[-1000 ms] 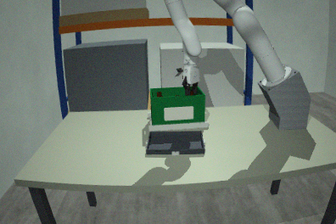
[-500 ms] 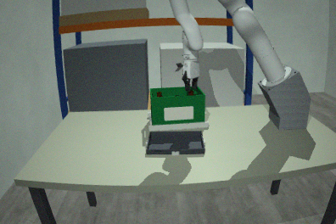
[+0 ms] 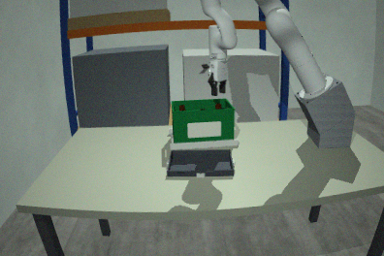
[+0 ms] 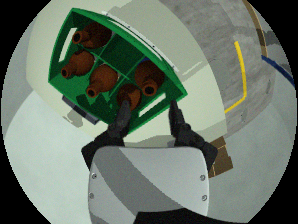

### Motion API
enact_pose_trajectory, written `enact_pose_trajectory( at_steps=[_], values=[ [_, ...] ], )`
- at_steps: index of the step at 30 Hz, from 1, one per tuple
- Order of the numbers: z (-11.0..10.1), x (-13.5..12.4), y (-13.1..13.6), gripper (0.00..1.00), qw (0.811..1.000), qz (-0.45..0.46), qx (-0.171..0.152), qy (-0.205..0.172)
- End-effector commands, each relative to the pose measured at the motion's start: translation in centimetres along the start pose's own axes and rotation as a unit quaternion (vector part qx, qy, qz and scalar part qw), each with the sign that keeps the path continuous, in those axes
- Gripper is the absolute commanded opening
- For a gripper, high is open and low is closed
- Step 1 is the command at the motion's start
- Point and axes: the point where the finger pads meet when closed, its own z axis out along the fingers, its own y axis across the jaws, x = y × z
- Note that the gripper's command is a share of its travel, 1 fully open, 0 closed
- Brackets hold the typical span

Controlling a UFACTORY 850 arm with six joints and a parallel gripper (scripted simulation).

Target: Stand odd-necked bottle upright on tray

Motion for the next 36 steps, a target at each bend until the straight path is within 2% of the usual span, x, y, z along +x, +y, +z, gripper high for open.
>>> enact_pose_trajectory(
  at_steps=[1,17,18,36],
  values=[
    [-0.82,0.05,-0.03,0.65,1.0,0.0,0.003,-0.006],
    [-1.67,0.07,-0.03,0.65,1.0,0.0,0.003,-0.006],
    [-1.67,0.07,-0.03,0.0,1.0,0.0,0.003,-0.006],
    [-1.67,0.07,-0.03,0.0,1.0,0.0,0.003,-0.006]
  ],
)
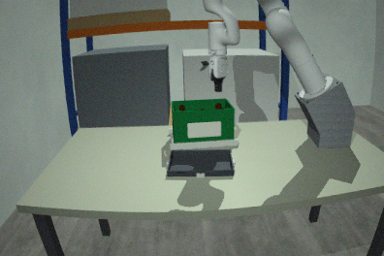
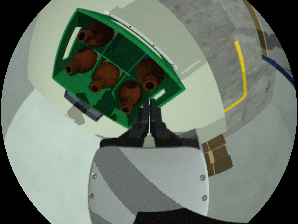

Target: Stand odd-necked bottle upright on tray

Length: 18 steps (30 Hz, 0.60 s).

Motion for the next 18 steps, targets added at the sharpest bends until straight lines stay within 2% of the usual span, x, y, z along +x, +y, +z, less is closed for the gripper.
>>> enact_pose_trajectory(
  at_steps=[1,18],
  values=[
    [-0.02,0.05,-0.02,0.0,1.0,0.0,0.0,0.0],
    [-0.01,-0.01,-0.14,0.0,1.0,0.0,0.001,0.001]
  ],
)
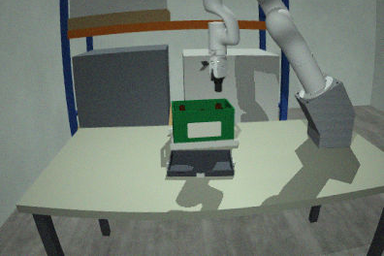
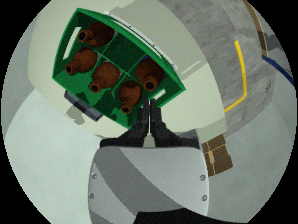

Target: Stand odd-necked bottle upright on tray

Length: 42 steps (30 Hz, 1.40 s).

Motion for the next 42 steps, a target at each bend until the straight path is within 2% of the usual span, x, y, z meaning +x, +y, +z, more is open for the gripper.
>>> enact_pose_trajectory(
  at_steps=[1,8,16,20,25,26,42],
  values=[
    [0.0,-0.1,-0.3,0.0,1.0,0.0,0.001,0.002],
    [0.1,-1.2,-2.0,0.0,1.0,0.0,0.004,0.008],
    [0.0,-5.0,-5.1,0.0,1.0,0.0,0.002,0.005],
    [-0.1,-6.1,-5.7,0.0,1.0,0.0,0.001,0.0],
    [-0.1,-6.2,-5.7,0.0,1.0,0.0,0.001,0.0],
    [-0.1,-6.2,-5.7,0.65,1.0,0.0,0.001,0.0],
    [-0.1,-6.2,-5.7,0.65,1.0,0.0,0.001,0.0]
  ],
)
